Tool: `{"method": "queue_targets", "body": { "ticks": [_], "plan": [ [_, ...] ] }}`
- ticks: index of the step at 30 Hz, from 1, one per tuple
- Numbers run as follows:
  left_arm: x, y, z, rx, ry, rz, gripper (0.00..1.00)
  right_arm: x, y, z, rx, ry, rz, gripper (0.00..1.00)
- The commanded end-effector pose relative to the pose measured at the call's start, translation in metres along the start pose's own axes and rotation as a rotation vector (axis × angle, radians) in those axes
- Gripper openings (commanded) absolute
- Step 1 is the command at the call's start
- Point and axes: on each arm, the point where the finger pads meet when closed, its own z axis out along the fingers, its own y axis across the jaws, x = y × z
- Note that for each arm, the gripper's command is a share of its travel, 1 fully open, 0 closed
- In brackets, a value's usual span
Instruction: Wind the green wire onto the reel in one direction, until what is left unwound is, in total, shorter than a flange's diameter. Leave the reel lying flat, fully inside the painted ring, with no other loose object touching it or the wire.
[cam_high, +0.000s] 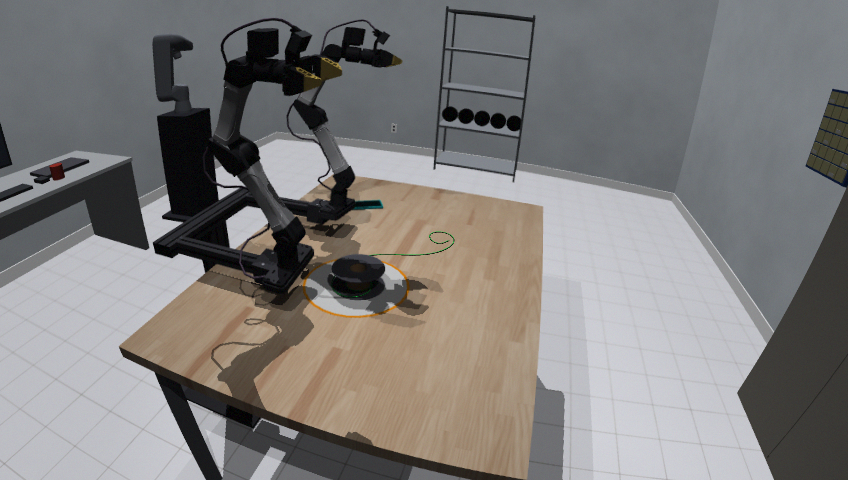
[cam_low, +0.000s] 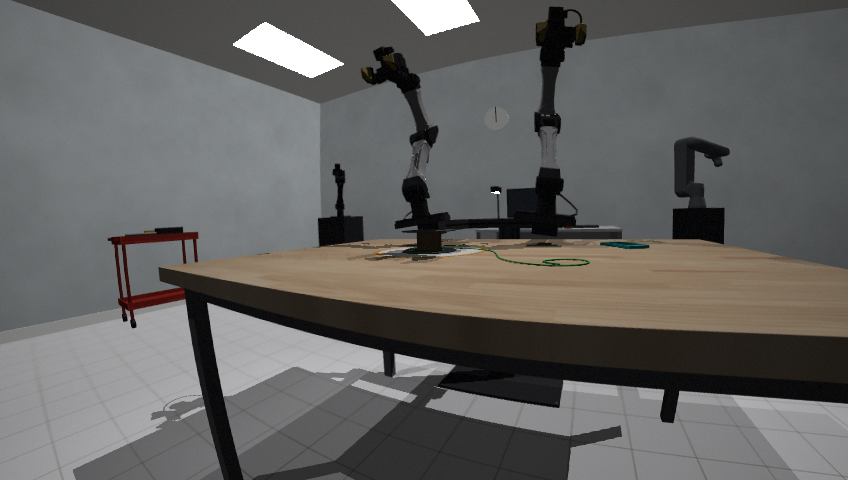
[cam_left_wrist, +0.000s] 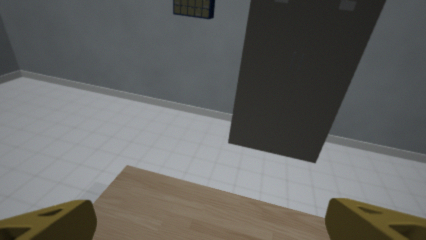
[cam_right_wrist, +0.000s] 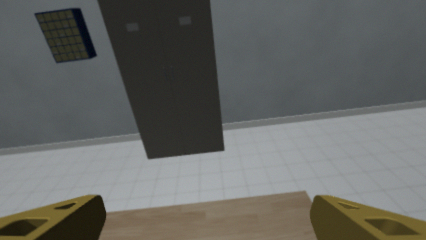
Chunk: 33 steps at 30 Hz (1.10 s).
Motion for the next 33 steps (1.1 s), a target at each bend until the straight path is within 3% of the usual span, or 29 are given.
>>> {"method": "queue_targets", "body": {
  "ticks": [1, 23, 25, 33],
  "plan": [
    [-0.008, 0.018, -0.007, -0.12, -0.031, -0.011, 1.0, -0.006, 0.002, 0.003, -0.011, -0.013, 0.006, 1.0],
    [-0.006, 0.104, -0.047, -0.751, -0.027, -0.021, 1.0, -0.006, 0.004, 0.003, -0.021, -0.013, 0.006, 1.0],
    [-0.006, 0.104, -0.047, -0.751, -0.027, -0.021, 1.0, -0.006, 0.004, 0.003, -0.021, -0.013, 0.006, 1.0],
    [-0.005, 0.124, -0.07, -0.955, -0.025, -0.024, 1.0, -0.006, 0.004, 0.002, -0.025, -0.013, 0.006, 1.0]
  ]
}}
